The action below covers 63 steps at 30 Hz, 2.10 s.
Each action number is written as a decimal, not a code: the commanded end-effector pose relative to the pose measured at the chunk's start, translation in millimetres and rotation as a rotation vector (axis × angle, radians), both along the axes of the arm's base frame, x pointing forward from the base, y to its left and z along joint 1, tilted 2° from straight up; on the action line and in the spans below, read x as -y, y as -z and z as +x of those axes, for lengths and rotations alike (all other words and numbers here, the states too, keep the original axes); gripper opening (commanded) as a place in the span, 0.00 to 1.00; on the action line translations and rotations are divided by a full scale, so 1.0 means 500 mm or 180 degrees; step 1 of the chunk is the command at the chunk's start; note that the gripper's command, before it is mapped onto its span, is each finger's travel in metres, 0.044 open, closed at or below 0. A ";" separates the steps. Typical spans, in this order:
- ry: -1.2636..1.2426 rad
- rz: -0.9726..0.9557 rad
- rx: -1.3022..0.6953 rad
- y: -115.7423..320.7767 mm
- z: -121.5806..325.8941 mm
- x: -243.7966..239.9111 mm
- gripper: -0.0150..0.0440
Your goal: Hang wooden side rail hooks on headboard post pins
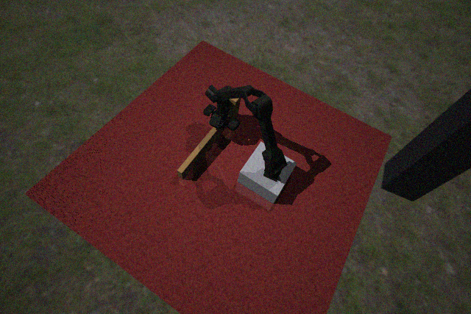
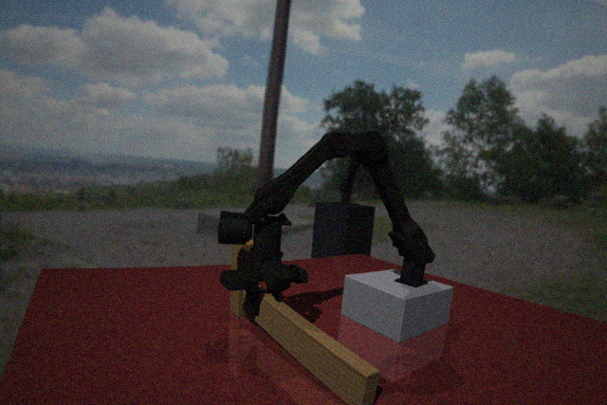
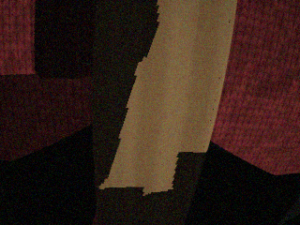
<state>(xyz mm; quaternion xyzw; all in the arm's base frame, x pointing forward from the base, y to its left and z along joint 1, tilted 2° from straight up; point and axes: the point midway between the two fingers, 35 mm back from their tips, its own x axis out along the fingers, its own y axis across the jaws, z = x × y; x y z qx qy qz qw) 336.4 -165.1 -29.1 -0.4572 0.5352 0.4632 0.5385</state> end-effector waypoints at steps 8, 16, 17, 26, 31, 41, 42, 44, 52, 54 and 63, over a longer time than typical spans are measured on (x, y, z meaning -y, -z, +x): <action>-0.0002 -0.0018 0.0000 0.003 0.000 0.002 0.25; -0.0002 -0.0018 0.0000 0.005 0.000 0.002 0.25; -0.0002 -0.0018 0.0000 0.006 0.000 0.002 0.25; 0.0000 0.0004 -0.0008 0.004 -0.001 -0.001 0.61; 0.0000 0.0002 -0.0007 -0.003 -0.001 0.000 0.83; -0.0002 -0.0018 0.0001 -0.076 -0.001 0.000 1.00; -0.0002 -0.0017 0.0001 -0.076 0.000 -0.005 1.00; -0.0002 -0.0014 0.0001 -0.076 0.004 -0.027 1.00; -0.0036 -0.0003 -0.0010 -0.074 0.009 -0.056 1.00; -0.0036 -0.0003 -0.0010 -0.074 0.009 -0.056 1.00; -0.0036 -0.0003 -0.0010 -0.074 0.009 -0.056 1.00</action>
